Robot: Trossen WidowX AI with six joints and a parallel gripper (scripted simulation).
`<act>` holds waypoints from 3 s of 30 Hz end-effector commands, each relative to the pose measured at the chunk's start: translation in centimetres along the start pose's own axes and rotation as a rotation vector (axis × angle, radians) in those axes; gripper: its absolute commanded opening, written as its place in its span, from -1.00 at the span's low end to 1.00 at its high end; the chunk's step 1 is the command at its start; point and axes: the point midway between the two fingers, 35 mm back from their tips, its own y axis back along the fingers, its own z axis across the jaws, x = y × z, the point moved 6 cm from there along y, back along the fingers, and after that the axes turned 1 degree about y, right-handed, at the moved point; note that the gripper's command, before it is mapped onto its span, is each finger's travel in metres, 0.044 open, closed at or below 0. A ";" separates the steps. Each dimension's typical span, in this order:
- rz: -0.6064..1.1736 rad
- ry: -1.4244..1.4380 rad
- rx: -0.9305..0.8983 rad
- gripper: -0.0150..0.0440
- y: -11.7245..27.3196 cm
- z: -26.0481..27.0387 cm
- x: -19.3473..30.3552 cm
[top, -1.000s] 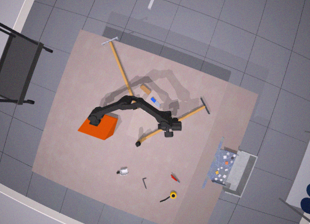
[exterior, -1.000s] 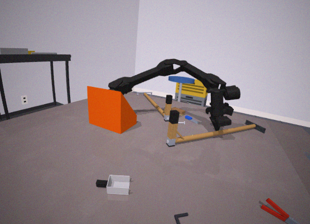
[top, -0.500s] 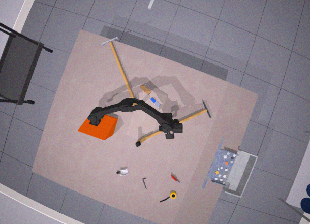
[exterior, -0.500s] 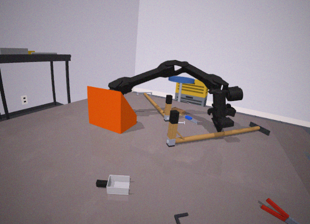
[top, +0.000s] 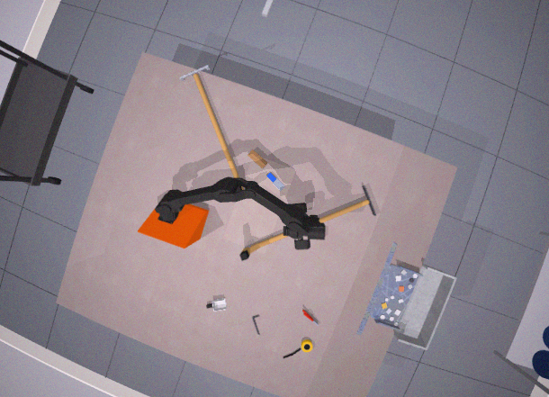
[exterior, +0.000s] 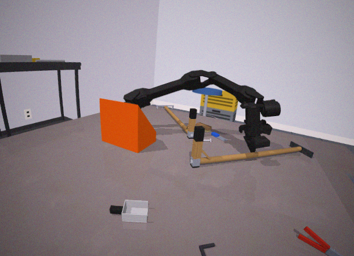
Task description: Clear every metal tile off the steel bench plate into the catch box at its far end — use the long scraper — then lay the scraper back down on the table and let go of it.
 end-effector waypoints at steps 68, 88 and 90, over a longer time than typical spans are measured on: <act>-0.178 -0.105 0.035 -0.49 13.7 2.8 -0.1; -0.177 -0.107 0.043 -0.49 8.5 2.5 0.4; -0.177 -0.107 0.043 -0.49 8.0 2.5 0.5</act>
